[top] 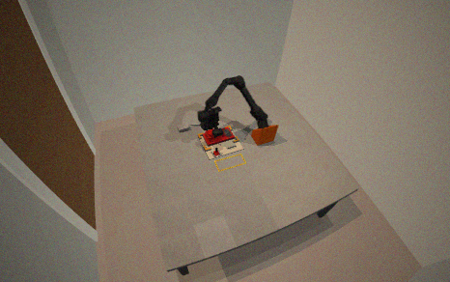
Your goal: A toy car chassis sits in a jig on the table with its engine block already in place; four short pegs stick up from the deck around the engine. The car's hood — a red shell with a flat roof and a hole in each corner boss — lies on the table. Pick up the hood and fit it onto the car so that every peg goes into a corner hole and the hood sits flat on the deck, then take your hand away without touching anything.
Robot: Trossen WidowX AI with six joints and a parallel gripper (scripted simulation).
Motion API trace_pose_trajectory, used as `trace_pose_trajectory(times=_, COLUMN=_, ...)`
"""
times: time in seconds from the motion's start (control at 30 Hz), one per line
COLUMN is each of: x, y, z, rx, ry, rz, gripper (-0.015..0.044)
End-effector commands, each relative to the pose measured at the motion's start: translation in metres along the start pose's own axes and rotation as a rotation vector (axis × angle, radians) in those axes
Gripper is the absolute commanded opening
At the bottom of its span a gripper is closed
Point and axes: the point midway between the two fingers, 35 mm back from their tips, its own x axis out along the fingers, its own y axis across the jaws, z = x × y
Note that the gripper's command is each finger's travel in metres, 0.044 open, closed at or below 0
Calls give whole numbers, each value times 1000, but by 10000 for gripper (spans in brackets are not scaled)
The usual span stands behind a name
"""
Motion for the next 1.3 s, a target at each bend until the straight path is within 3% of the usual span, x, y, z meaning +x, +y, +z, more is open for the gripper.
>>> trace_pose_trajectory(times=0.0, x=-2, y=0, z=1, rx=5, ry=-1, rz=2, gripper=0)
trace_pose_trajectory(times=1.27, x=3, y=0, z=1, rx=4, ry=-7, rz=1, gripper=0)
